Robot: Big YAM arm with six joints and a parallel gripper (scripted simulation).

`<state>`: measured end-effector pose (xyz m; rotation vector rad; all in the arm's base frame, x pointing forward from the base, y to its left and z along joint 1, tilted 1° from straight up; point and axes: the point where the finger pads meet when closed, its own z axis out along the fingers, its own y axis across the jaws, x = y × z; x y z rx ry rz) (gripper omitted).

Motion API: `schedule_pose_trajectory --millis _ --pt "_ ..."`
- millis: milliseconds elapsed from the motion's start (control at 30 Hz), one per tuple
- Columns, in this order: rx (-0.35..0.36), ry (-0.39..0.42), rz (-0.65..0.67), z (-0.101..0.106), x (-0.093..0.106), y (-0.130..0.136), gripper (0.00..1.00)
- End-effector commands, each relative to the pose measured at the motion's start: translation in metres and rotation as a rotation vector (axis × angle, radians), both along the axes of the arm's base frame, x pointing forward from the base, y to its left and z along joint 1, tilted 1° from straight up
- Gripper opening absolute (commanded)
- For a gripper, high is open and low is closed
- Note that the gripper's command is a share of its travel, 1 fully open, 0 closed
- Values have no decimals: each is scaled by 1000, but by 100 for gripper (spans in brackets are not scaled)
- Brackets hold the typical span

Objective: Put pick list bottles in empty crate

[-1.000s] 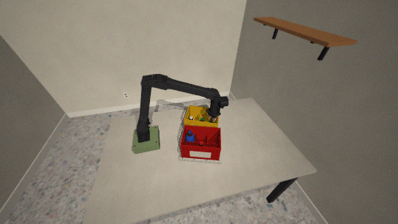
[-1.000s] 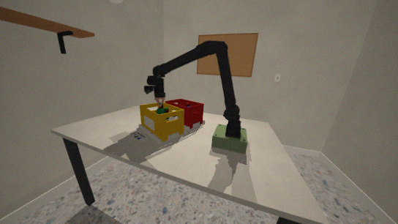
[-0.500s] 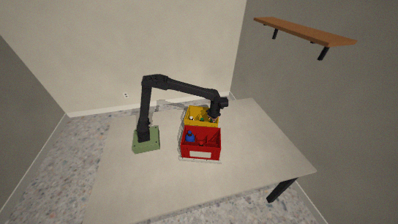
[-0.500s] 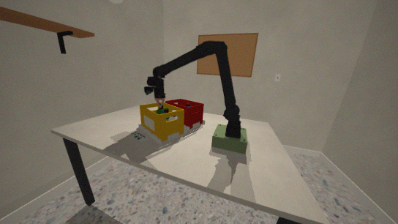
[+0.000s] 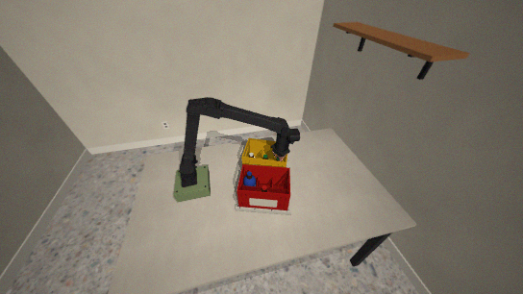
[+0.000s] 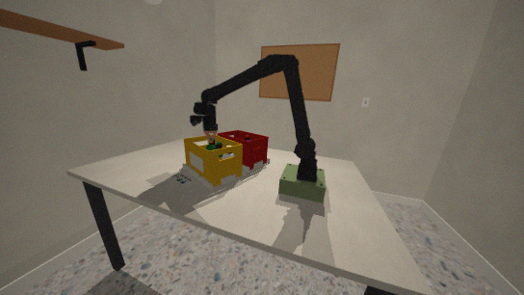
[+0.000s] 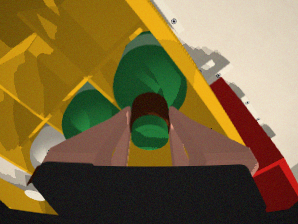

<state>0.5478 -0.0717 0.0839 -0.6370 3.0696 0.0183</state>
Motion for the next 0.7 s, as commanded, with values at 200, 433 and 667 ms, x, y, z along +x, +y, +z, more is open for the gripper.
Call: schedule_pose_trajectory --millis 200,433,667 --pt "-5 -42 -2 14 12 -2 0" --pt "-5 -42 -2 13 12 -2 0" --pt "-5 -42 -2 13 12 -2 0"
